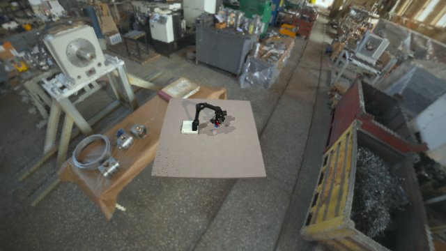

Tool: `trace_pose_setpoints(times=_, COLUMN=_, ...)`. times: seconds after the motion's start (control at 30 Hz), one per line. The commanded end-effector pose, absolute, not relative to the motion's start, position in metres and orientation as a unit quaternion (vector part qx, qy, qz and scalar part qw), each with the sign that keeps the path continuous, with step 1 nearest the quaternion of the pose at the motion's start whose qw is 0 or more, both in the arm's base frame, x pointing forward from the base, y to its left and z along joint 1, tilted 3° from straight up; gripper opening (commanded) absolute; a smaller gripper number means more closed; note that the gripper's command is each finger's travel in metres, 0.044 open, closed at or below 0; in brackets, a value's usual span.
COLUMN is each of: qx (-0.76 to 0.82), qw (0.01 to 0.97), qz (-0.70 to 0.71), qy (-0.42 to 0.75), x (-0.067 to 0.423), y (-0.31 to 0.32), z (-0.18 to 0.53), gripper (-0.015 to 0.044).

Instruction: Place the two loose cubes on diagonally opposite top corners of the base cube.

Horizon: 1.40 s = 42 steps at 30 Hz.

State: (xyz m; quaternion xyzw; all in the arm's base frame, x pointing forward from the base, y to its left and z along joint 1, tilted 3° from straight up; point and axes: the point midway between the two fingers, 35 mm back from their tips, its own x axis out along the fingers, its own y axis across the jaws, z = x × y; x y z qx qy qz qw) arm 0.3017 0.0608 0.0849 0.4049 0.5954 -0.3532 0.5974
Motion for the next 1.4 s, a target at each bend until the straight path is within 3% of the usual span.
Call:
trace_pose_setpoints(times=0.0, qx=0.403, qw=0.597, qz=-0.355, qy=0.596, x=0.3014, y=0.0609, z=0.0746, gripper=0.0105)
trace_pose_setpoints(times=1.0, qx=0.402, qw=0.598, qz=-0.353, qy=0.597, x=0.3018, y=0.0614, z=0.0677, gripper=0.0105)
trace_pose_setpoints(times=1.13, qx=0.402, qw=0.598, qz=-0.353, qy=0.597, x=0.3018, y=0.0614, z=0.0677, gripper=0.0205)
trace_pose_setpoints(times=1.37, qx=0.402, qw=0.597, qz=-0.353, qy=0.597, x=0.3014, y=0.0612, z=0.0736, gripper=0.0205)
